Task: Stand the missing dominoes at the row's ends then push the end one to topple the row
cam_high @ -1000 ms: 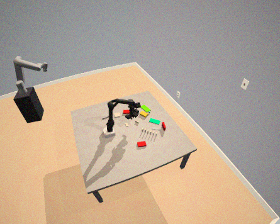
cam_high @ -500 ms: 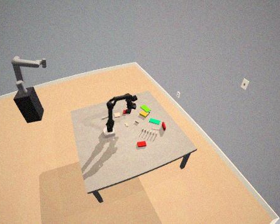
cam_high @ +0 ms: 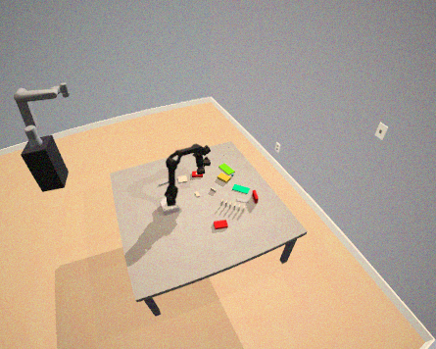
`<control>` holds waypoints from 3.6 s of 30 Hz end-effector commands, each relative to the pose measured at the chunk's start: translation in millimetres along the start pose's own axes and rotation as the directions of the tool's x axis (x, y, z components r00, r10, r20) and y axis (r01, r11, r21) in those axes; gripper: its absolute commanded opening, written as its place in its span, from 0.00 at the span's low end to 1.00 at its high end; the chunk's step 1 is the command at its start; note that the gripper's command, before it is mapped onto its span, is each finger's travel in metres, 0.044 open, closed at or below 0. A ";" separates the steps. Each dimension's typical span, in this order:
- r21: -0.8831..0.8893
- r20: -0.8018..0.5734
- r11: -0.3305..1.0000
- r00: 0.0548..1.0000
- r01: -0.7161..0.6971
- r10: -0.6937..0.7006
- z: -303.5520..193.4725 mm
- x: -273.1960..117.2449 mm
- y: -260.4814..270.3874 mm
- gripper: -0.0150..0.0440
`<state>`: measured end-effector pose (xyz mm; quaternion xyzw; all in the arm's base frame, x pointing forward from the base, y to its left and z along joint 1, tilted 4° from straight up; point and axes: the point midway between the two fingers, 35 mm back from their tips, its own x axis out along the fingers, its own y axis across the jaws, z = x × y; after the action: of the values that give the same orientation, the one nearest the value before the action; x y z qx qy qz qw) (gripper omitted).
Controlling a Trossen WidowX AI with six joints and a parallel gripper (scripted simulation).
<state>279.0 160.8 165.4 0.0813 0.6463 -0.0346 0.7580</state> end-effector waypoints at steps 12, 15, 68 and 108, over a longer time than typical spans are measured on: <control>-0.163 0.307 0.986 0.952 0.043 0.009 21.4 39.3 28.3 0.44; -0.189 0.364 0.980 0.931 0.054 0.019 23.6 44.9 34.1 0.44; -0.050 0.963 0.996 0.267 0.079 0.027 -26.8 34.5 23.7 0.44; 0.042 0.980 0.999 0.195 0.008 -0.043 -47.1 49.1 -2.7 0.44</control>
<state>238.9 166.4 117.1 0.0391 0.0179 -0.0997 0.9941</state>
